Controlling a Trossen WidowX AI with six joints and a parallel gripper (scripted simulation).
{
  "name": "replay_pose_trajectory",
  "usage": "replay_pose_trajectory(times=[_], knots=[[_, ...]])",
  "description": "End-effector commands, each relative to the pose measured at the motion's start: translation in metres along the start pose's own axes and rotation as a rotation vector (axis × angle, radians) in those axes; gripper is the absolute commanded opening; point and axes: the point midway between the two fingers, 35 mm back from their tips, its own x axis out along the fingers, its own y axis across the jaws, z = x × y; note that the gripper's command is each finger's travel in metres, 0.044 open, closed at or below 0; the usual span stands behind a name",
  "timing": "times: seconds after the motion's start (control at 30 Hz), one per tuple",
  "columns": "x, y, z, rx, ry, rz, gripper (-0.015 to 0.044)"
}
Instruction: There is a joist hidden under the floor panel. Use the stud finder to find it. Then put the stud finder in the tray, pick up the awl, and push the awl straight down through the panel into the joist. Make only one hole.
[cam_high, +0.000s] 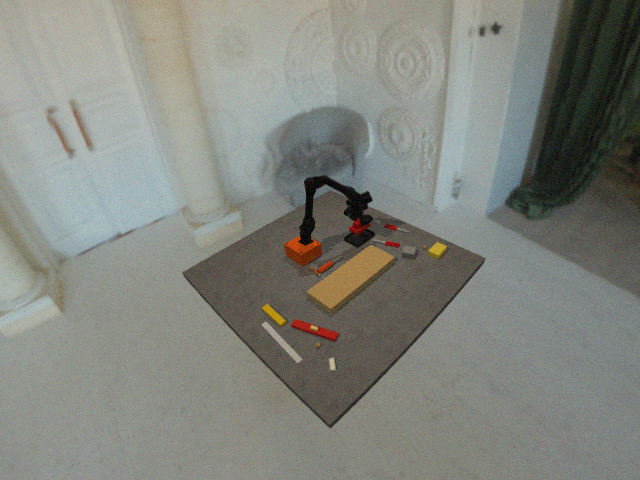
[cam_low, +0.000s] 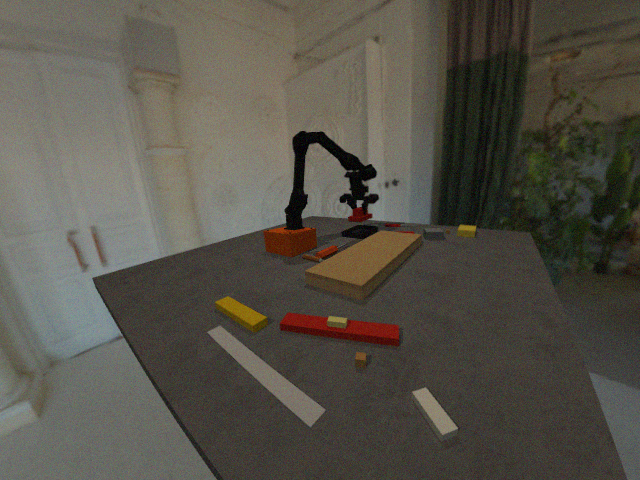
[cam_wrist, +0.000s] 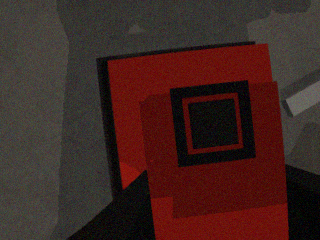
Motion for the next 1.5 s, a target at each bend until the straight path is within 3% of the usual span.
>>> replay_pose_trajectory(times=[0.0, 1.23, 1.47], knots=[[0.009, -0.001, -0.002, 0.003, -0.001, -0.005, 0.0000], [0.065, 0.001, -0.022, 0.003, -0.001, -0.004, 0.0000], [0.064, 0.002, -0.022, 0.000, 0.002, 0.001, 0.0184]])
